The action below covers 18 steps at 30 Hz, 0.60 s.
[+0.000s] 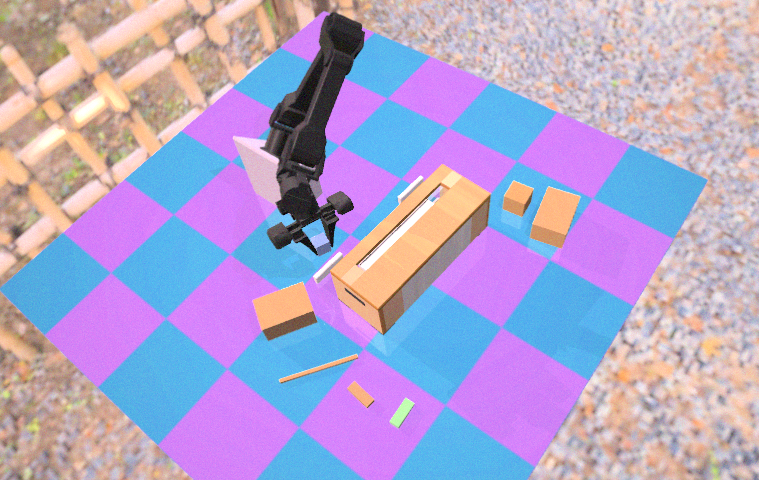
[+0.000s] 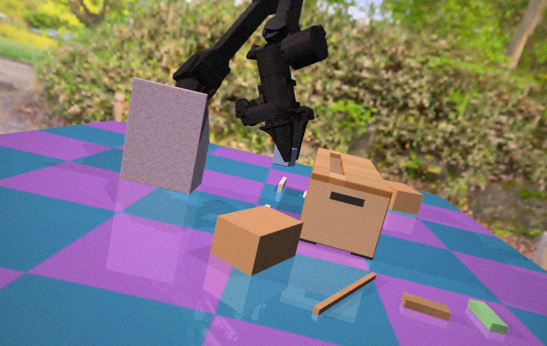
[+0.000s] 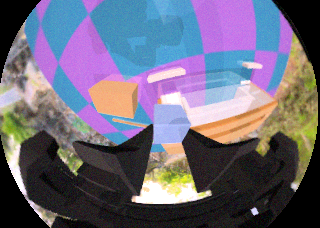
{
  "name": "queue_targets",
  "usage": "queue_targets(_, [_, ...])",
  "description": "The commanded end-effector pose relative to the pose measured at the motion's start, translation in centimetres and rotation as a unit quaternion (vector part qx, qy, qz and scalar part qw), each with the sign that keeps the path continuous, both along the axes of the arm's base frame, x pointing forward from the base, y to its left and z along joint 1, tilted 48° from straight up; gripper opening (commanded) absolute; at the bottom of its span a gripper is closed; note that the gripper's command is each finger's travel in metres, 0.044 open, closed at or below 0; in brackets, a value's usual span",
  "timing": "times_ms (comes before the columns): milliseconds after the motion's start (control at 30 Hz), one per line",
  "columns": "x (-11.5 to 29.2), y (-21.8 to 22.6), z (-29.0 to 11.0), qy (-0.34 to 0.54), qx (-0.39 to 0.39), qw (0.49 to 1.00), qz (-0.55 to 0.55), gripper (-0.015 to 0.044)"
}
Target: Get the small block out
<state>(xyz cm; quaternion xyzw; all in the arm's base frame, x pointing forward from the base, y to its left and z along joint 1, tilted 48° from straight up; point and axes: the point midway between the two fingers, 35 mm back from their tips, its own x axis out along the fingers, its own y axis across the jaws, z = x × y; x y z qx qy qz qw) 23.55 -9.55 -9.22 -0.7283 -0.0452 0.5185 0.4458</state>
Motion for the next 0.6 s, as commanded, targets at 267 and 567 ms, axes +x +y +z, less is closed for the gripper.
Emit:
queue_targets(267, [-1.9, -3.3, 1.6, 0.045, -0.015, 0.996, -0.074, 0.0])
queue_targets(567, [-1.9, -3.3, 1.6, 0.045, -0.015, 0.996, -0.074, 0.0])
